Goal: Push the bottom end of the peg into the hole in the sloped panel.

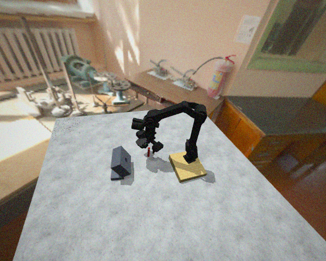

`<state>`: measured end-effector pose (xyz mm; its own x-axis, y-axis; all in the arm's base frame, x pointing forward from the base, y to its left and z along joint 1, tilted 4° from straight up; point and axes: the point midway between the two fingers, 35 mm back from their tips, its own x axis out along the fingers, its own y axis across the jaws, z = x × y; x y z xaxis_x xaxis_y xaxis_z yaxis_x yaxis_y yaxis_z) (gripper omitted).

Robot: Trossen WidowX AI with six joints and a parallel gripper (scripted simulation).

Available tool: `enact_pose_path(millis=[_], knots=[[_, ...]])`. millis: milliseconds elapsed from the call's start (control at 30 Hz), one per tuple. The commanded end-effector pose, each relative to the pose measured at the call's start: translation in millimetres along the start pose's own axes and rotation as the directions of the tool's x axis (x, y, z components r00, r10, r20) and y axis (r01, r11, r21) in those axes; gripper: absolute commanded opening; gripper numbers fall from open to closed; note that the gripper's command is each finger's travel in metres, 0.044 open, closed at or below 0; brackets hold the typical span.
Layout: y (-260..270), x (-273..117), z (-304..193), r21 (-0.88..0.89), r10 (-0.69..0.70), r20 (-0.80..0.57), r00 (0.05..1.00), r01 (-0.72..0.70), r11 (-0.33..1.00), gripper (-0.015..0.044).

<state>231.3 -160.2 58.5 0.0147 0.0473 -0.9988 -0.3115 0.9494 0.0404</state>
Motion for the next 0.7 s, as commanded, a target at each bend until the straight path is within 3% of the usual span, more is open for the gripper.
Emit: enact_pose_path(millis=[0,600,667], knots=[[1.2,9.0,-1.5,-0.002,0.008,-0.009,1.0,-0.008,1.0,0.044],[2.8,32.1,-2.9,-0.002,0.008,-0.009,1.0,-0.008,1.0,0.044],[1.9,28.5,-1.7,-0.004,0.003,-0.002,1.0,-0.003,1.0,0.0387]])
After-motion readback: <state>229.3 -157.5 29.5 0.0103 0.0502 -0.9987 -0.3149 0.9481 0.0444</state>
